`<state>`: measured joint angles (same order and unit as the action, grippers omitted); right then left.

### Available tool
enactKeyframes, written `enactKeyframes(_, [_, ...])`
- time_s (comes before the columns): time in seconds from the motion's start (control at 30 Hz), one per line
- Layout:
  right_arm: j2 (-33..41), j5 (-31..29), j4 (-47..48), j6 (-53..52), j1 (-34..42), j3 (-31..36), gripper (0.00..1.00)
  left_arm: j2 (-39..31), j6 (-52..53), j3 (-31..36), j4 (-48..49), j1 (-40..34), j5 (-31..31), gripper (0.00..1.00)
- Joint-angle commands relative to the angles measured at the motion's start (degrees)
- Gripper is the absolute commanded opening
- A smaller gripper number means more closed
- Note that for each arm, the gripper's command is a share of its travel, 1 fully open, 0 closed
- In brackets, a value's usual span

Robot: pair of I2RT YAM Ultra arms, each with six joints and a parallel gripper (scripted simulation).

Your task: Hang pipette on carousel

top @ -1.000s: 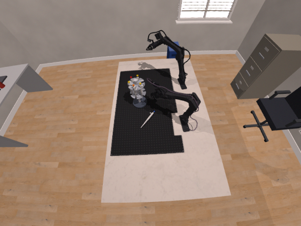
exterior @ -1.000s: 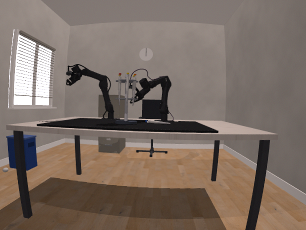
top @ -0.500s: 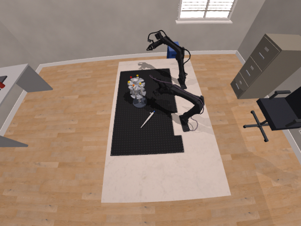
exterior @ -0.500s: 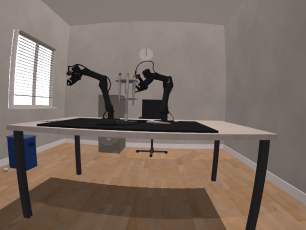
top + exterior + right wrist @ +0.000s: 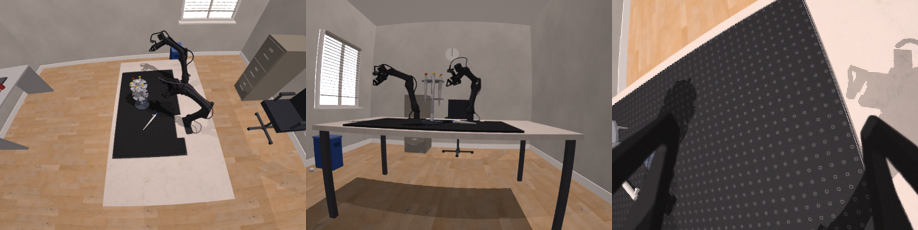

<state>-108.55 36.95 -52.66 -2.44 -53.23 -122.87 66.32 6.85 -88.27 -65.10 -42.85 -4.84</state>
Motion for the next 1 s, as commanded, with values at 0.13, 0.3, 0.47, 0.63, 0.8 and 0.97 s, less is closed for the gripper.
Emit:
enactKeyframes(0.13, [0.4,0.9,-0.5,0.6,-0.3,-2.1,1.0,-3.9,-3.5,-5.8,-12.8,0.7,2.8,1.0])
enactKeyframes(0.3, [0.4,0.9,-0.5,0.6,-0.3,-2.1,1.0,-6.1,-7.4,-10.0,-20.3,-0.7,5.3,1.0])
enactKeyframes(0.47, [0.4,0.9,-0.5,0.6,-0.3,-2.1,1.0,-7.7,-7.7,-12.2,-23.7,0.6,5.7,1.0])
enactKeyframes(0.63, [0.4,0.9,-0.5,0.6,-0.3,-2.1,1.0,-5.7,-7.4,-12.0,-24.9,10.7,5.2,1.0])
enactKeyframes(0.8, [0.4,0.9,-0.5,0.6,-0.3,-2.1,1.0,-7.1,-7.4,-11.9,-24.9,21.0,5.4,1.0])
enactKeyframes(0.97, [0.4,0.9,-0.5,0.6,-0.3,-2.1,1.0,-6.7,-6.9,-12.0,-24.9,32.2,5.0,1.0])
